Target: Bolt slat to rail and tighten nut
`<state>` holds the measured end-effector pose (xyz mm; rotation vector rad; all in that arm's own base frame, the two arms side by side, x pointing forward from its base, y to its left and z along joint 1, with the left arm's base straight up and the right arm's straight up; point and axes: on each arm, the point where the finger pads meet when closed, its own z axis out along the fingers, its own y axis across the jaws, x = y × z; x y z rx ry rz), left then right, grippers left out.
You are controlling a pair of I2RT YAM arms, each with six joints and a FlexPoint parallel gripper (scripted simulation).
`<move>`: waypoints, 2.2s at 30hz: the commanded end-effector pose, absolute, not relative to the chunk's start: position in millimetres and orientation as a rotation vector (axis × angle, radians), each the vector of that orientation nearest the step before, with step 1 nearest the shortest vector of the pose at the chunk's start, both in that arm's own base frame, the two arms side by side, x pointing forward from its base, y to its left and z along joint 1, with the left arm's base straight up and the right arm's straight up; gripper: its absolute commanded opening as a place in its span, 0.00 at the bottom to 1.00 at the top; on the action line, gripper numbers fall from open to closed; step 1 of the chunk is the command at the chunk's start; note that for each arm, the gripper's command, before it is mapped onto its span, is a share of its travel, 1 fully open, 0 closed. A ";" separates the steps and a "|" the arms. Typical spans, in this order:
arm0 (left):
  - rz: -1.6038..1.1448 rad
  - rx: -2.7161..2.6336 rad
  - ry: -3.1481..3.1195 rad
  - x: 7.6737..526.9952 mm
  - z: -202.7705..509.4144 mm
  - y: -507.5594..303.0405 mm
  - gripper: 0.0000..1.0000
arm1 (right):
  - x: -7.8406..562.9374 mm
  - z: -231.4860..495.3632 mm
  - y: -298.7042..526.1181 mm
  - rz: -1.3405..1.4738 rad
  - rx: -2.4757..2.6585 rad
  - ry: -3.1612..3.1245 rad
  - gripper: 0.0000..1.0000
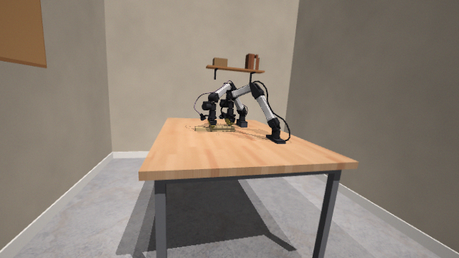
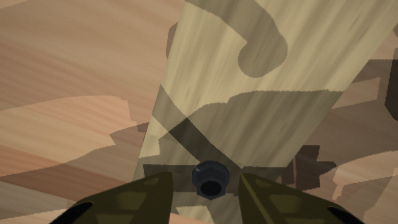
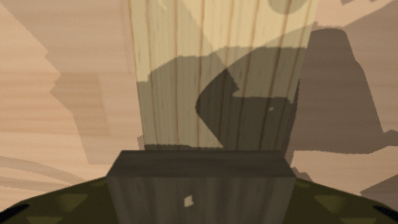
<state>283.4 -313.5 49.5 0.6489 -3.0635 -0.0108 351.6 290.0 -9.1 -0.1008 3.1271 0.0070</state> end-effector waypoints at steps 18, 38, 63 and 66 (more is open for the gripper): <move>0.024 0.671 -3.082 287.0 62.1 -316.0 0.36 | 354.0 -3.7 291.8 0.023 -0.094 3.115 0.67; 0.010 0.670 -3.078 286.8 53.2 -315.8 0.36 | 354.0 -3.7 291.8 0.023 -0.094 3.115 0.67; 0.010 0.670 -3.078 286.9 47.6 -316.0 0.36 | 354.0 -3.7 291.8 0.023 -0.094 3.115 0.67; 0.010 0.670 -3.078 287.0 46.8 -316.0 0.36 | 354.0 -3.7 291.8 0.023 -0.094 3.115 0.67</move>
